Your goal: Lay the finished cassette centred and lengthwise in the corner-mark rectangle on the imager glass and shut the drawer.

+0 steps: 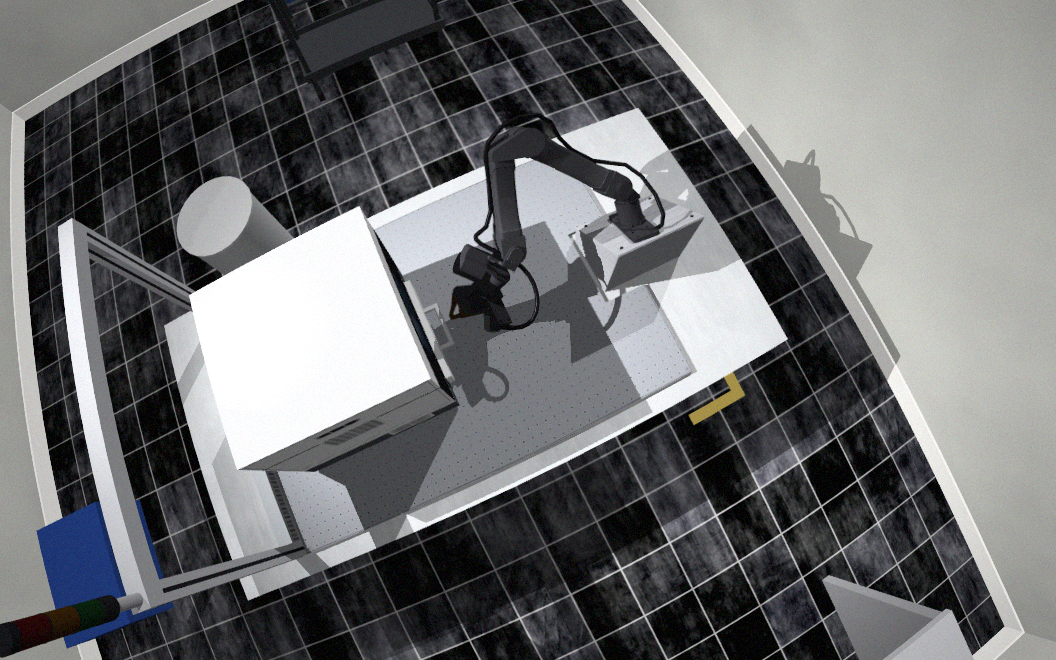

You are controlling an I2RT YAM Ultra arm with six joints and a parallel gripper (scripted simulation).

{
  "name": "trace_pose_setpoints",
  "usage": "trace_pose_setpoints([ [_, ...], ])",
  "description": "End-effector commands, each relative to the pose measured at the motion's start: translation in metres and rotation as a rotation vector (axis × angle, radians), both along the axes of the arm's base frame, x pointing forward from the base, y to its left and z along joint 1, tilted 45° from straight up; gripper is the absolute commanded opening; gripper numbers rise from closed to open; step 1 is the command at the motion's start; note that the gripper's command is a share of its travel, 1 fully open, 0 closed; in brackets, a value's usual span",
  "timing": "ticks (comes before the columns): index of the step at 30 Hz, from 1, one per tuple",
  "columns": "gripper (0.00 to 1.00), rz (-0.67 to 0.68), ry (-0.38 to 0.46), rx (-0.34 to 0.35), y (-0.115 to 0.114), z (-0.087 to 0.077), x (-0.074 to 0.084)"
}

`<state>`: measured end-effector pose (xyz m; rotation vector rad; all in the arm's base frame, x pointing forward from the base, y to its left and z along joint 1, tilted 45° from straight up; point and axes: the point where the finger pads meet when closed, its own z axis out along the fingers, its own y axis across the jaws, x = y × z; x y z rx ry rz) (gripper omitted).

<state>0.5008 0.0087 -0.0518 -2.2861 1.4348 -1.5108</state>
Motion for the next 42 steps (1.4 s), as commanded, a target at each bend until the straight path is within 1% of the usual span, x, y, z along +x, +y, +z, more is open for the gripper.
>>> trace_pose_setpoints([
  [1, 0.35, 0.057, -0.046, -0.004, 0.02, 0.019, 0.001],
  [16, 0.35, 0.055, -0.046, -0.005, 0.026, 0.027, -0.013],
  [17, 0.35, 0.058, -0.045, -0.002, 0.026, 0.027, -0.013],
  [19, 0.35, 0.059, -0.063, 0.003, 0.028, 0.032, -0.006],
  [42, 0.35, 0.059, -0.063, 0.003, 0.028, 0.032, -0.006],
])
